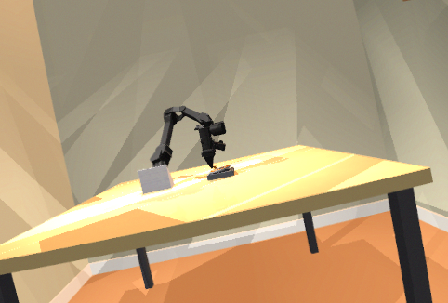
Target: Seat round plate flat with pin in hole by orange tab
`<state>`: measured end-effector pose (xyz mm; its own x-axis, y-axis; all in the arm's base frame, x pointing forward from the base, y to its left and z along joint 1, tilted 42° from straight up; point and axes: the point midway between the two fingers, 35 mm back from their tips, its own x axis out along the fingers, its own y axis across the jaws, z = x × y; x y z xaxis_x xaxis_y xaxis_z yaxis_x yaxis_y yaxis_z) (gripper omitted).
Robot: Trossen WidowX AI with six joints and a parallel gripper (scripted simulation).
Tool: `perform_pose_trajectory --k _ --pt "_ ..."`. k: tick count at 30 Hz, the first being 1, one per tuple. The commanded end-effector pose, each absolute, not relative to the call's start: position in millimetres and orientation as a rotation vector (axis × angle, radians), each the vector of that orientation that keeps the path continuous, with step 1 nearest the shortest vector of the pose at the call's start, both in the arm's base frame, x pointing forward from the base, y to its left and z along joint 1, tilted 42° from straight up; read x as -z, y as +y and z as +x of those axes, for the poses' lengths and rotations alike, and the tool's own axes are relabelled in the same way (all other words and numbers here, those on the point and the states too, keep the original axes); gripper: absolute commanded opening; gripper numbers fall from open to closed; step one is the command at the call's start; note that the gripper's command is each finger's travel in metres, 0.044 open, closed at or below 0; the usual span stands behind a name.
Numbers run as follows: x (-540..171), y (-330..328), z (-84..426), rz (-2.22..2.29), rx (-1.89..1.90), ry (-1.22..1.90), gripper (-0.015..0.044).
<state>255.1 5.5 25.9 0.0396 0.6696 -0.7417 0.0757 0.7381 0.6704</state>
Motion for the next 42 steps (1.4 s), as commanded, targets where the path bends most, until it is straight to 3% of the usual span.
perform_pose_trajectory --k 1,42 --pt "-29 6 261 0.637 -0.508 1.468 0.0000" --pt "-41 10 284 0.637 -0.509 1.466 0.0000"
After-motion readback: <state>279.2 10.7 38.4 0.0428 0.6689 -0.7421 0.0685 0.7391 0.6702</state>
